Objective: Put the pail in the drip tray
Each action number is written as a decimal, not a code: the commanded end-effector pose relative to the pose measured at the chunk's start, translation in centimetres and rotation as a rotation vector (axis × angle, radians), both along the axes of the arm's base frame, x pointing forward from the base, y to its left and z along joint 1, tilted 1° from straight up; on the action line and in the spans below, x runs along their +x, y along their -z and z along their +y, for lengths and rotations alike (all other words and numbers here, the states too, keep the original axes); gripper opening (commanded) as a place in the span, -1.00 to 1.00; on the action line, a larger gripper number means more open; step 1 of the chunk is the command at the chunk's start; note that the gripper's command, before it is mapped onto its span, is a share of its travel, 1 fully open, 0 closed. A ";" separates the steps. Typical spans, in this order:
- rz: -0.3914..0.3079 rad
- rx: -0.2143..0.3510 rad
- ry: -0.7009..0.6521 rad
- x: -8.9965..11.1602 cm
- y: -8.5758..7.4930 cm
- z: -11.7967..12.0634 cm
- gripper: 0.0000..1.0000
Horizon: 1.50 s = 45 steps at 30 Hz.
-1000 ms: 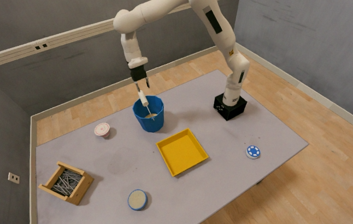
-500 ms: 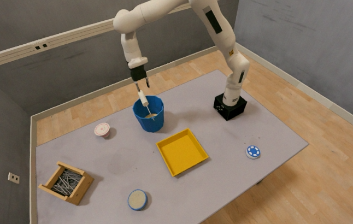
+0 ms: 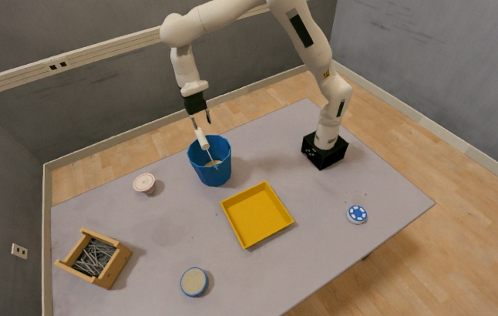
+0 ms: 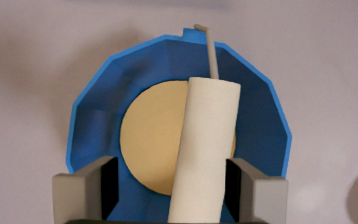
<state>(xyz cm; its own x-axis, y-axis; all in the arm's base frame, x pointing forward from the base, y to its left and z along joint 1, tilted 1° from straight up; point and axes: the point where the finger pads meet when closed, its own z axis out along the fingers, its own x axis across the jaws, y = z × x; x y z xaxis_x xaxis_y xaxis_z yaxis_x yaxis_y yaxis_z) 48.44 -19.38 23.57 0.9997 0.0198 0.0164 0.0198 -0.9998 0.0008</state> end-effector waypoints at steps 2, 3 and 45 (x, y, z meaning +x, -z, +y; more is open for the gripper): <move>-0.002 -0.001 0.000 0.0 -0.1 0.0 1.00; -0.002 -0.001 0.000 0.0 -0.1 0.0 1.00; -0.002 0.001 0.001 0.2 4.8 -0.1 1.00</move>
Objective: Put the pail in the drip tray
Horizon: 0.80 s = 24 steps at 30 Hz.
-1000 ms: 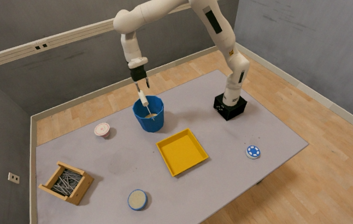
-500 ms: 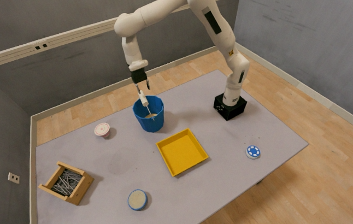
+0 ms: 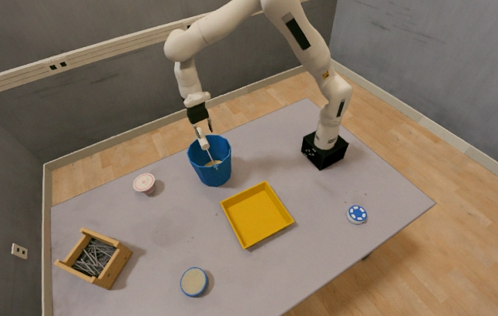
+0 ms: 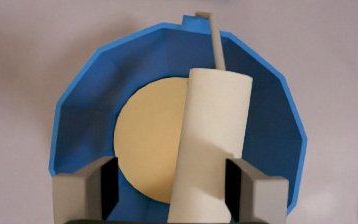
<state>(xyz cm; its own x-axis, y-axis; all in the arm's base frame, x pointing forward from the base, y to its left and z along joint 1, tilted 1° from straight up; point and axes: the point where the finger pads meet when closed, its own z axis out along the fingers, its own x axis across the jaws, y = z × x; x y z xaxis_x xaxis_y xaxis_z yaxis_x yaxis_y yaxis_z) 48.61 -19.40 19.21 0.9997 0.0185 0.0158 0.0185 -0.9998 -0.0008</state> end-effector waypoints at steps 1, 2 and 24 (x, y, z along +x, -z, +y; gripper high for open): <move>-0.003 -0.001 0.000 0.1 0.6 0.0 1.00; -0.003 -0.001 0.000 0.1 0.9 0.0 1.00; -0.003 -0.001 0.000 0.2 3.4 0.0 1.00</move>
